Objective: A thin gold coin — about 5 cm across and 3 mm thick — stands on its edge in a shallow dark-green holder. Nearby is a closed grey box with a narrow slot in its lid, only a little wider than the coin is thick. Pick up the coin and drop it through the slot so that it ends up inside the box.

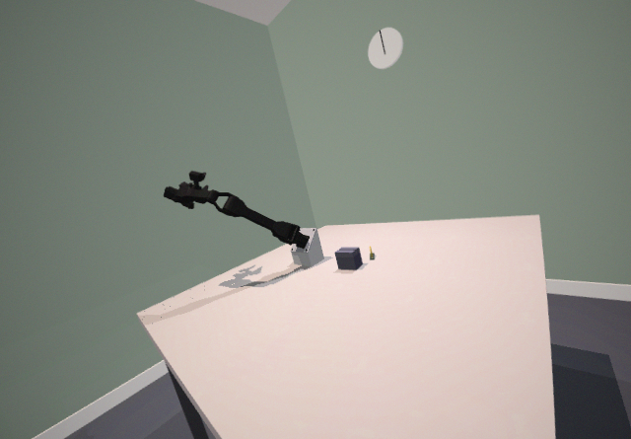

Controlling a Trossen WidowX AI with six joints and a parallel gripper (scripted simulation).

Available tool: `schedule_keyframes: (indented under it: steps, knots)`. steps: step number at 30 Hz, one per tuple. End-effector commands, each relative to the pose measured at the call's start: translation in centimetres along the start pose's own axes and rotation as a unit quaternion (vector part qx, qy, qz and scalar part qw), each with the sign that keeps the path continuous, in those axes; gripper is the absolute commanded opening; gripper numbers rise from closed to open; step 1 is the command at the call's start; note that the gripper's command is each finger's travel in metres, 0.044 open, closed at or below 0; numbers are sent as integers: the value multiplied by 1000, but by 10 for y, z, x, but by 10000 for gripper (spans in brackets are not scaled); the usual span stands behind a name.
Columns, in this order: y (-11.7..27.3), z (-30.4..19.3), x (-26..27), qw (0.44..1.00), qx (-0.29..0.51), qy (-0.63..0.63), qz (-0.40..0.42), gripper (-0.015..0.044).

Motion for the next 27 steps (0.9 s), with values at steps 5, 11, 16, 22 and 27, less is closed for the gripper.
schedule_keyframes:
  steps: [5,11,16,22,27]
  knots:
    - [21,1,24,999,-14,-8,31,269]
    - [94,5,71,986,-51,-32,155,161]
    - [164,2,99,960,-75,-49,265,161]
    - [254,-9,117,912,-92,-64,395,161]
    - [330,-25,119,858,-98,-70,499,161]
Point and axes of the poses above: the point midway between the two fingers, 35 mm back from their tips, its own y axis back along the fingers, its own x axis across the jaws, z = x × y, the point moved 1 cm from there along y, back along the fingers, and after that the axes turned 15 degrees about -y, right-handed, at the moved point
